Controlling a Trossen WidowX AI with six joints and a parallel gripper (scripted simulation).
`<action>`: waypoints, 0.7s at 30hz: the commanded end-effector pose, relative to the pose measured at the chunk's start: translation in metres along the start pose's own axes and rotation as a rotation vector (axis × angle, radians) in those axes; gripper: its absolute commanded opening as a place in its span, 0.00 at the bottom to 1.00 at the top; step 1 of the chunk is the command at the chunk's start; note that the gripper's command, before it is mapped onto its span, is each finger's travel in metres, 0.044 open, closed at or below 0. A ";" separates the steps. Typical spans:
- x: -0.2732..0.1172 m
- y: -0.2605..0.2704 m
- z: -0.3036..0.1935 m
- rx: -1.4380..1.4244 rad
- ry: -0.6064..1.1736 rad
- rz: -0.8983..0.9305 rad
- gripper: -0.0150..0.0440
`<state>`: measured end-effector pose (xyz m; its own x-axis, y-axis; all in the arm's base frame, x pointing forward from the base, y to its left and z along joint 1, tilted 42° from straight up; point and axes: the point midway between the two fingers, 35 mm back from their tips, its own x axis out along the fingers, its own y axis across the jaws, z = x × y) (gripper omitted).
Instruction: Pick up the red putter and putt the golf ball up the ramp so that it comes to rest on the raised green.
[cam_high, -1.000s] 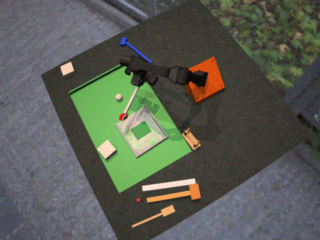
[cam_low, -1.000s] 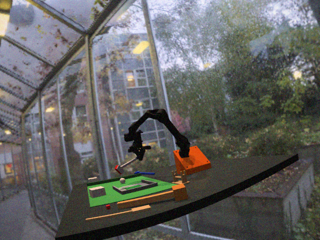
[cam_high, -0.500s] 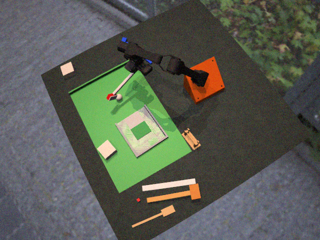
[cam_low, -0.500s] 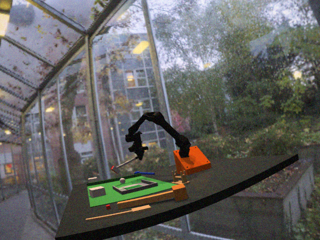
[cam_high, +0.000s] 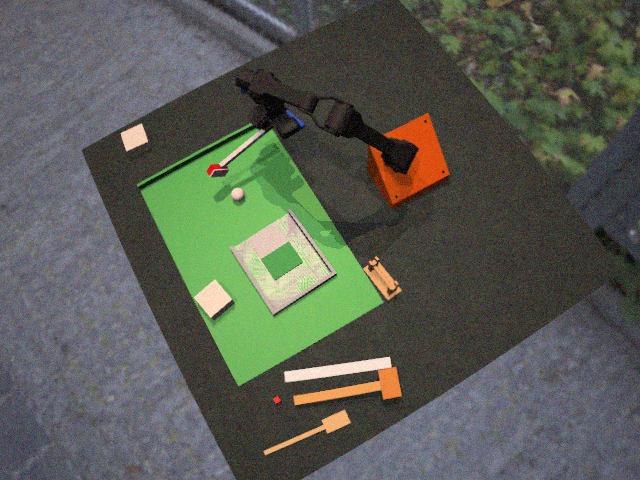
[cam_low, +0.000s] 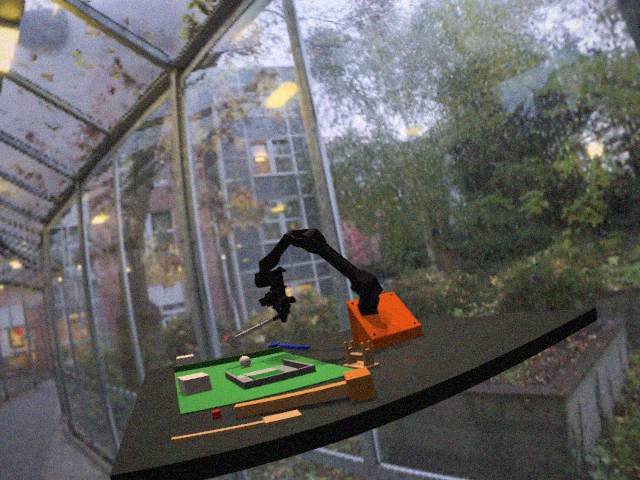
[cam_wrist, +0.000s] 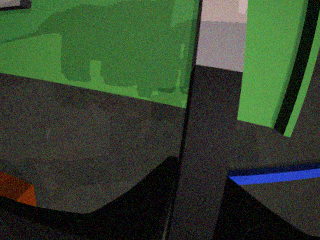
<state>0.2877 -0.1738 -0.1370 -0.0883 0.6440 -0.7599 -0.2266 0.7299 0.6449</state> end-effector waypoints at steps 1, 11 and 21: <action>0.015 -0.001 0.000 0.006 0.000 0.001 0.25; 0.035 0.000 0.000 0.005 -0.001 0.002 0.25; 0.050 0.000 0.000 0.005 -0.001 0.002 0.25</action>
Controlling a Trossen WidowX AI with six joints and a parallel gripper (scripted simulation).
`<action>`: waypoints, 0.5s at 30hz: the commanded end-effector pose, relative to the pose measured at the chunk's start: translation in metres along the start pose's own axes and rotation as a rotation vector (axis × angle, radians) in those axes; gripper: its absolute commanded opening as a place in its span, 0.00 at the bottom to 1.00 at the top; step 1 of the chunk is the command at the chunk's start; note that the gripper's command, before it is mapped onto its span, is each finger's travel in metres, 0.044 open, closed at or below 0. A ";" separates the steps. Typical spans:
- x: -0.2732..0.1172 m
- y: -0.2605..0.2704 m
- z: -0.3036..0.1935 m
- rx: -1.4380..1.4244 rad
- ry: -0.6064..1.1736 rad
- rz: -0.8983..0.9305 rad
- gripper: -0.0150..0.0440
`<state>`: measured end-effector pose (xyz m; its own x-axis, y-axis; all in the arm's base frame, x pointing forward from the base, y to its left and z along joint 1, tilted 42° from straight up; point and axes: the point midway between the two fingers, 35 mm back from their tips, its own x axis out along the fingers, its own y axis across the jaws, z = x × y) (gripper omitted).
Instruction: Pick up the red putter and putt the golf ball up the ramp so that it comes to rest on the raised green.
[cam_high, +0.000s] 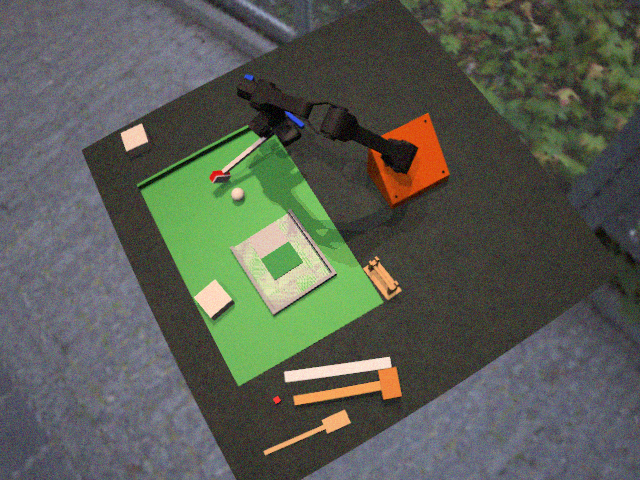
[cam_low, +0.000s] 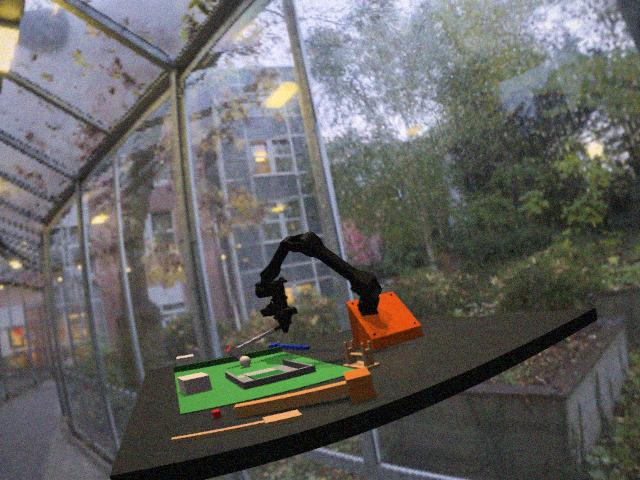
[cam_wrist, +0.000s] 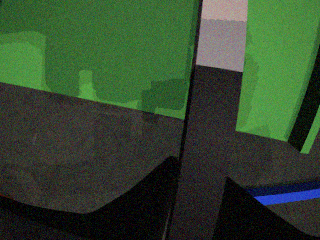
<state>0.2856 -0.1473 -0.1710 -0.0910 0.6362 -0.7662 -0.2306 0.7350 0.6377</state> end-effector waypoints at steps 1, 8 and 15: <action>0.009 0.002 -0.001 0.008 -0.006 0.011 0.25; 0.020 0.003 -0.001 0.008 -0.006 0.012 0.25; 0.018 0.001 -0.001 0.001 0.001 0.003 0.25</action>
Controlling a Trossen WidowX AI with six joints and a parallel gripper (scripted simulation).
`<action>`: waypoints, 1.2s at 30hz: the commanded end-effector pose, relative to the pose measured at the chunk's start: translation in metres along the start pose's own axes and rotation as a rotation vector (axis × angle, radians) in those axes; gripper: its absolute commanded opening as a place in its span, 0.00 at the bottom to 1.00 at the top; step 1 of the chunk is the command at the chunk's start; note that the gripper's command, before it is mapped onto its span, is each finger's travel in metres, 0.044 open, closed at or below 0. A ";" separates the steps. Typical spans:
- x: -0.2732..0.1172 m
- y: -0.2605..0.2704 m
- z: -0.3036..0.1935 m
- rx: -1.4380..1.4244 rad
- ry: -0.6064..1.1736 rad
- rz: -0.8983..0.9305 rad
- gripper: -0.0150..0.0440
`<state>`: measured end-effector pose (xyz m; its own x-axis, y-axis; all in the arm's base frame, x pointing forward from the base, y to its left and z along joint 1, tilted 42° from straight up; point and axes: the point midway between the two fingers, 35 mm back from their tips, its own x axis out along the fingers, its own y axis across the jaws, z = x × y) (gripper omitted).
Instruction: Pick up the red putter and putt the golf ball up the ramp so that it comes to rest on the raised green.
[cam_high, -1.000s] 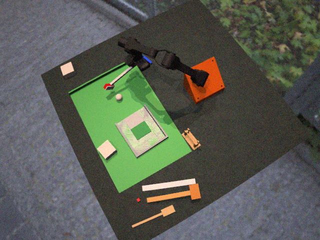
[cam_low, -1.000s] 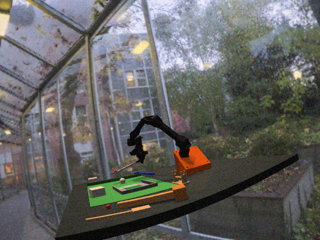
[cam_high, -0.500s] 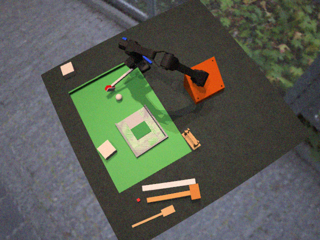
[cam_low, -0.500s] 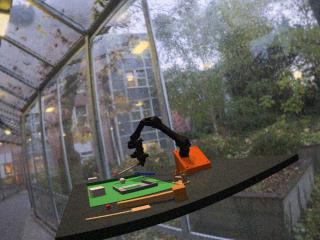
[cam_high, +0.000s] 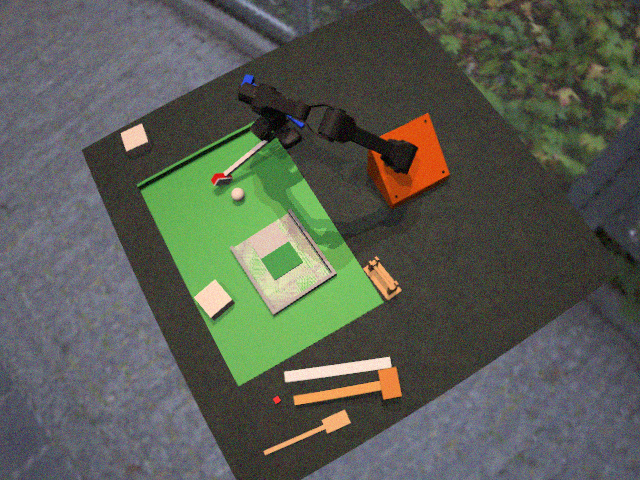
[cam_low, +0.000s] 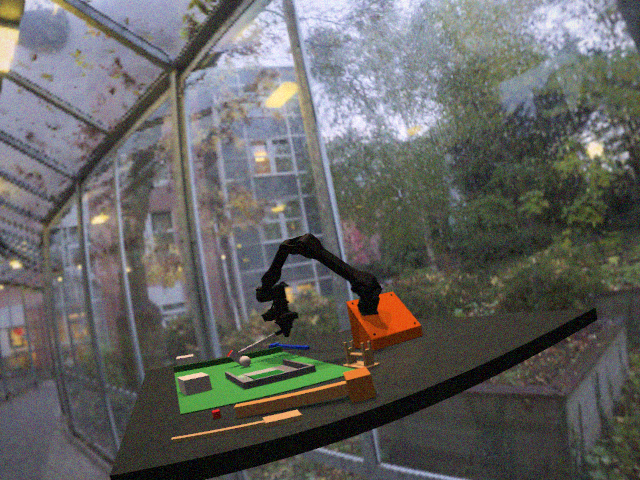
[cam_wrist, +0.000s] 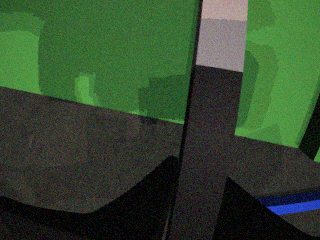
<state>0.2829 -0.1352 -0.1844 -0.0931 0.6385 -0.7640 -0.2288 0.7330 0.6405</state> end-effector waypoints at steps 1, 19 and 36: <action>0.000 0.000 0.000 -0.001 0.000 0.000 0.25; 0.002 -0.028 0.000 0.006 -0.007 0.006 0.25; -0.001 0.041 0.008 0.011 -0.006 0.011 0.25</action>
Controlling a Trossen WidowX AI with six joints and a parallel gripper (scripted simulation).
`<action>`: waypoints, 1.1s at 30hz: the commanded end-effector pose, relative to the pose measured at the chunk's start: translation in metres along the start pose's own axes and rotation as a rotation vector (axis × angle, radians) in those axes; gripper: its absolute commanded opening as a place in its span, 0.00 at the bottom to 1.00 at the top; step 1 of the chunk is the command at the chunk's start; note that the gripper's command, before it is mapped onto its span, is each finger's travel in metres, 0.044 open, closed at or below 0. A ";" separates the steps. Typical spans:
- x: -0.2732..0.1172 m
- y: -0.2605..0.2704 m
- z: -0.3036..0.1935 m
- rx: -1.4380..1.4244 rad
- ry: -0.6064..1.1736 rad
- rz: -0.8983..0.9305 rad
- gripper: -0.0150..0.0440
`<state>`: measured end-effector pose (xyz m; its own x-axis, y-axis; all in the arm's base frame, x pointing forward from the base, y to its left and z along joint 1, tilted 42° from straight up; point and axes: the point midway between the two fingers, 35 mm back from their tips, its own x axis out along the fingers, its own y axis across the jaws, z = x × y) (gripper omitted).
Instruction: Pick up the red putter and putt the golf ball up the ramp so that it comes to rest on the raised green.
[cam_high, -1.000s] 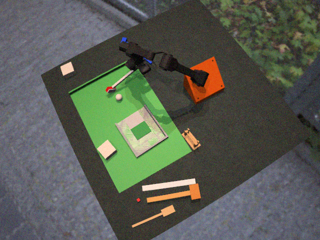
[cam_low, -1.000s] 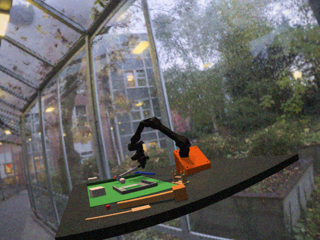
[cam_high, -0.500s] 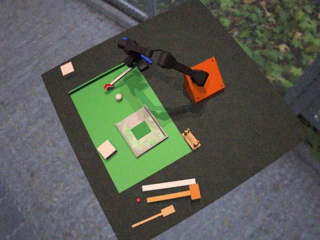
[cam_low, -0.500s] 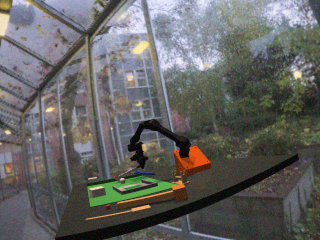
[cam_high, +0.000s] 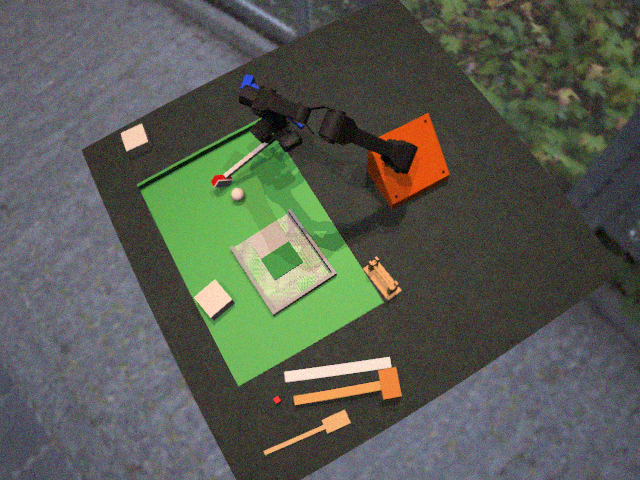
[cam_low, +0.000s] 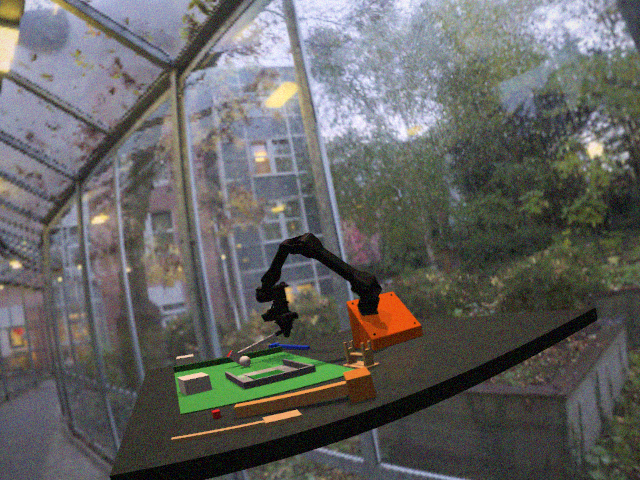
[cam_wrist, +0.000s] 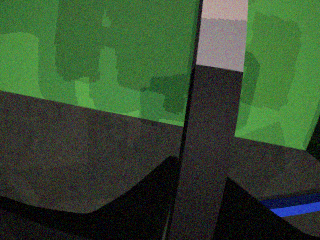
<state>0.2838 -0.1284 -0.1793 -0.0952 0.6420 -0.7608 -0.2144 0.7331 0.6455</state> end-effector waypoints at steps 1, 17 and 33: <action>-0.001 0.043 0.004 -0.004 -0.007 0.006 0.25; -0.021 0.100 -0.003 -0.006 -0.007 0.009 0.25; -0.049 0.101 -0.005 0.003 -0.009 0.012 0.25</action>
<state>0.2620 -0.0872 -0.0771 -0.0910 0.6526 -0.7522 -0.2133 0.7250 0.6548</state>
